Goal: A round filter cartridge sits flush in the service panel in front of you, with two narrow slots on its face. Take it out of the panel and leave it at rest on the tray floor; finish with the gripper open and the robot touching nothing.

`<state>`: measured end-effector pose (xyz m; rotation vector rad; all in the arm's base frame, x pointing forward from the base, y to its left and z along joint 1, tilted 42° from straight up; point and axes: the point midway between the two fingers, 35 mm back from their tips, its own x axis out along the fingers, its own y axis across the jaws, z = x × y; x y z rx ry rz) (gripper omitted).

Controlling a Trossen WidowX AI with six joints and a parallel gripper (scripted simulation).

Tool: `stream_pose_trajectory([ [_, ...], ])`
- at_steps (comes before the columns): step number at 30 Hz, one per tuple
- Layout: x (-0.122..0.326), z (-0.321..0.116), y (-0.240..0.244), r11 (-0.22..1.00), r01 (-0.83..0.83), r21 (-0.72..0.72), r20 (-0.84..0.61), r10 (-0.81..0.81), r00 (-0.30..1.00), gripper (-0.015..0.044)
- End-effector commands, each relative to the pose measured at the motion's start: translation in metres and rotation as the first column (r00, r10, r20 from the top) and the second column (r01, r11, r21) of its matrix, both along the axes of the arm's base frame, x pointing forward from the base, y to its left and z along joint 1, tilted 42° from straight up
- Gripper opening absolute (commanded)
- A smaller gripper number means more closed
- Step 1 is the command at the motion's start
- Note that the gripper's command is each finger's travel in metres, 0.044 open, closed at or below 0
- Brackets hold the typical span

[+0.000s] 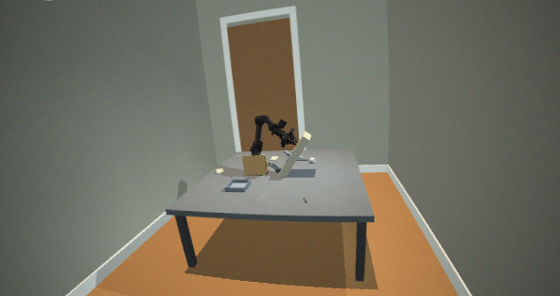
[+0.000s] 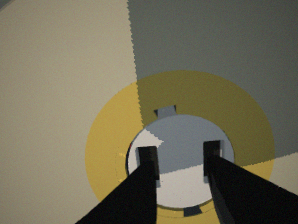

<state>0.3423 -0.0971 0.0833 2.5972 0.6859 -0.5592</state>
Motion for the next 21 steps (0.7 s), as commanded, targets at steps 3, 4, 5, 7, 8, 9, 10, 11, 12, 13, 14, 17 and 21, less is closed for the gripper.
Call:
stream_pose_trajectory([
  [3,0.0015,-0.0014,0.0,1.0,0.004,0.0,-0.003,-0.004,1.0,0.0106],
  [4,0.0024,-0.0019,0.0004,1.0,0.004,0.0,-0.003,-0.004,1.0,0.0106],
  [5,0.003,-0.0022,0.0006,1.0,0.004,0.0,-0.003,-0.004,1.0,0.0106],
  [7,0.0031,-0.0023,0.0007,1.0,0.004,0.0,-0.003,-0.004,1.0,0.0106],
  [8,0.0031,-0.0023,0.0007,1.0,0.004,0.0,-0.003,-0.004,1.0,0.0106],
  [9,0.0031,-0.0023,0.0007,1.0,0.004,0.0,-0.003,-0.004,1.0,0.0106],
  [10,0.0031,-0.0023,0.0007,1.0,0.004,0.0,-0.003,-0.004,1.0,0.0106],
  [11,0.0031,-0.0023,0.0007,1.0,0.004,0.0,-0.003,-0.004,1.0,0.0106],
  [12,0.0031,-0.0023,0.0007,1.0,0.004,0.0,-0.003,-0.004,1.0,0.0106],
  [13,0.0034,-0.0024,0.0008,1.0,0.004,0.0,-0.003,-0.004,1.0,0.0106],
  [14,0.004,-0.0028,0.0012,1.0,0.004,0.0,-0.003,-0.004,1.0,0.0106],
  [17,0.0074,-0.0047,0.0028,1.0,0.004,0.0,-0.003,-0.004,1.0,0.0106],
  [21,0.0083,-0.0052,0.0033,1.0,0.004,0.0,-0.002,-0.004,1.0,0.0106],
])
